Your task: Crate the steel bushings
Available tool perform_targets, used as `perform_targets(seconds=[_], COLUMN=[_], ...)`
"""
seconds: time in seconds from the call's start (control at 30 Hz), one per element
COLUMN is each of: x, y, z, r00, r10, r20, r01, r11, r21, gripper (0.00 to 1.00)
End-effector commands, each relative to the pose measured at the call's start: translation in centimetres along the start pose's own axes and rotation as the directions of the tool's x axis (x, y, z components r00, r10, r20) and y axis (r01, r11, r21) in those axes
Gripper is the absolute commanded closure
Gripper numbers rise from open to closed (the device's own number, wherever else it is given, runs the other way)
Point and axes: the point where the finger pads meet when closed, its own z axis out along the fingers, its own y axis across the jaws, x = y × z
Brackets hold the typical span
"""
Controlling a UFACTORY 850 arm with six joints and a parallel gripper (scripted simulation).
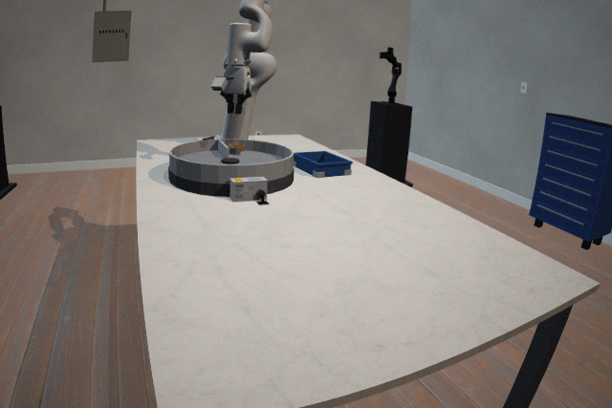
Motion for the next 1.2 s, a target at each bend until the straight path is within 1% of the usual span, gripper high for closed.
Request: perform_targets(seconds=[0.0, 0.17, 0.37, 0.43, 0.63, 0.77, 0.93, 1.0, 1.17], x=[0.1, 0.1, 0.1, 0.1, 0.1, 0.1, 0.2, 0.2, 0.3], y=[0.0, -0.1, -0.4, -0.4, -0.7, -1.0, -1.4, -1.4, -1.8], z=[0.0, 0.1, 0.6, 0.6, 1.6, 2.4, 3.6, 3.6, 4.7], r00=[1.0, 1.0, 0.994, 0.994, 0.966, 0.926, 0.844, 0.844, 0.735], r10=[-0.002, -0.024, -0.111, -0.111, -0.258, -0.379, -0.536, -0.536, -0.678], r20=[-0.002, -0.002, -0.002, -0.002, -0.003, -0.004, -0.005, -0.005, -0.006], r01=[0.002, 0.024, 0.111, 0.111, 0.258, 0.379, 0.536, 0.536, 0.678], r11=[1.0, 1.0, 0.994, 0.994, 0.966, 0.926, 0.844, 0.844, 0.735], r21=[0.001, 0.001, 0.001, 0.001, 0.001, 0.002, 0.003, 0.003, 0.004], gripper=[0.6, 0.6, 0.6, 0.6, 0.6, 0.6, 0.6, 0.6, 0.6])
